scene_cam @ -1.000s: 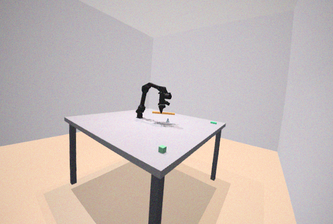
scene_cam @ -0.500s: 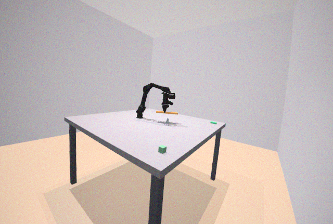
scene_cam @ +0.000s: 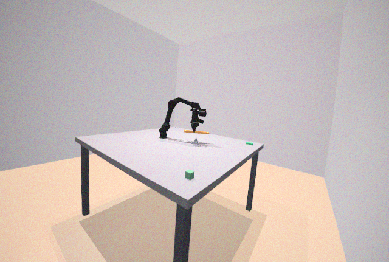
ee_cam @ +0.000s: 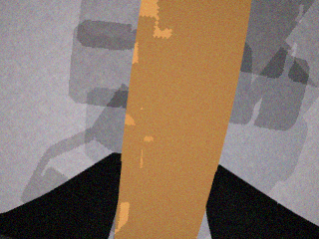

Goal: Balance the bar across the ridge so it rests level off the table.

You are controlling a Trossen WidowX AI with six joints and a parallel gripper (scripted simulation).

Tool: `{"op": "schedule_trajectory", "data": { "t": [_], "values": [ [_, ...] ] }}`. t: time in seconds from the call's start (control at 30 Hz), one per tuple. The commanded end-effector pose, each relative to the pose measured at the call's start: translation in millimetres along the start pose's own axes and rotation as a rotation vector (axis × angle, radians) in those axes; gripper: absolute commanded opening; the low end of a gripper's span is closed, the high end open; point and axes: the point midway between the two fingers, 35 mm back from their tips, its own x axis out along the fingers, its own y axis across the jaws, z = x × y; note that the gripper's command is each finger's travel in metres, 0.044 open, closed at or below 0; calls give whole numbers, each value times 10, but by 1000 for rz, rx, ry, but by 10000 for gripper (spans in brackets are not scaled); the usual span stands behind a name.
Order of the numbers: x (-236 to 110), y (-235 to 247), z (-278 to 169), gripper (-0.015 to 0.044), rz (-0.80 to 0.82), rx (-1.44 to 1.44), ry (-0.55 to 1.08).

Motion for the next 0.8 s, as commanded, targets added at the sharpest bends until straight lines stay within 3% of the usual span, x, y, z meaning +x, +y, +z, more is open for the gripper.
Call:
{"op": "schedule_trajectory", "data": {
  "t": [0.0, 0.77],
  "values": [
    [69, 11, 6, 0, 1, 4, 3],
    [369, 6, -11, 0, 1, 4, 4]
  ]
}}
